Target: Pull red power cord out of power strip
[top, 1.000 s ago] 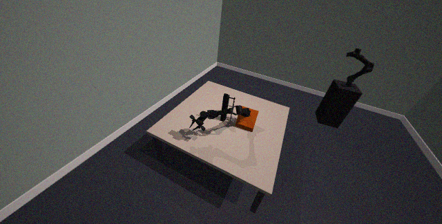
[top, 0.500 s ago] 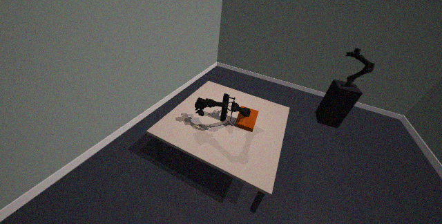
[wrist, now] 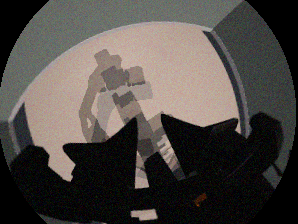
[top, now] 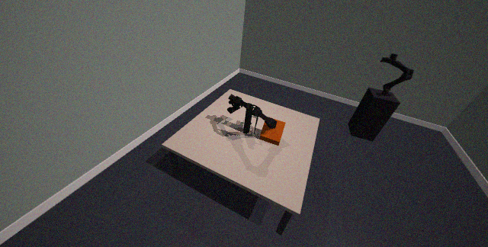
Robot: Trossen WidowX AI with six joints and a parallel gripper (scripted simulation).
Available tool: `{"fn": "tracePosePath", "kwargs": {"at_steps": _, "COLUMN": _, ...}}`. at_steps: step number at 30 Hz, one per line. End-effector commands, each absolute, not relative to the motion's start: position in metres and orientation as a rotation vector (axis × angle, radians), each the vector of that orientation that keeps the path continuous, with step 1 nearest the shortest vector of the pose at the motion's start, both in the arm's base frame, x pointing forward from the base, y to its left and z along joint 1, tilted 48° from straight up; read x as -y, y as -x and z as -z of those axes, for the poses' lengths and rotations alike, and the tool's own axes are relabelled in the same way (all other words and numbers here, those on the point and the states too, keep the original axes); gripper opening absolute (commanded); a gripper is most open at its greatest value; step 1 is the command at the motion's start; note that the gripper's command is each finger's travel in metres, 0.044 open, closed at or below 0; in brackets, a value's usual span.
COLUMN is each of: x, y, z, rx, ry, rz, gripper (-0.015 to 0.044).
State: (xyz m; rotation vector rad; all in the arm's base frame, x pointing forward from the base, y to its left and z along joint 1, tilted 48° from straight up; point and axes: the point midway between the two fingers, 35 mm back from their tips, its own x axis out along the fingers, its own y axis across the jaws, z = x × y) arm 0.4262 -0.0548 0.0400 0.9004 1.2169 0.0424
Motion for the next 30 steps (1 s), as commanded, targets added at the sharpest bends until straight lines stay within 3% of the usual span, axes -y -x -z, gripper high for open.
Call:
{"fn": "tracePosePath", "kwargs": {"at_steps": 1, "x": 0.086, "y": -0.386, "z": -0.011, "rx": -1.358, "ry": -1.114, "rz": 0.141, "gripper": 0.0160}}
{"fn": "tracePosePath", "kwargs": {"at_steps": 11, "x": 0.127, "y": -0.257, "z": 0.027, "rx": -1.713, "ry": -1.811, "rz": 0.659, "gripper": 0.0160}}
{"fn": "tracePosePath", "kwargs": {"at_steps": 30, "x": 0.118, "y": -0.256, "z": 0.017, "rx": -1.718, "ry": -1.824, "rz": 0.667, "gripper": 0.0160}}
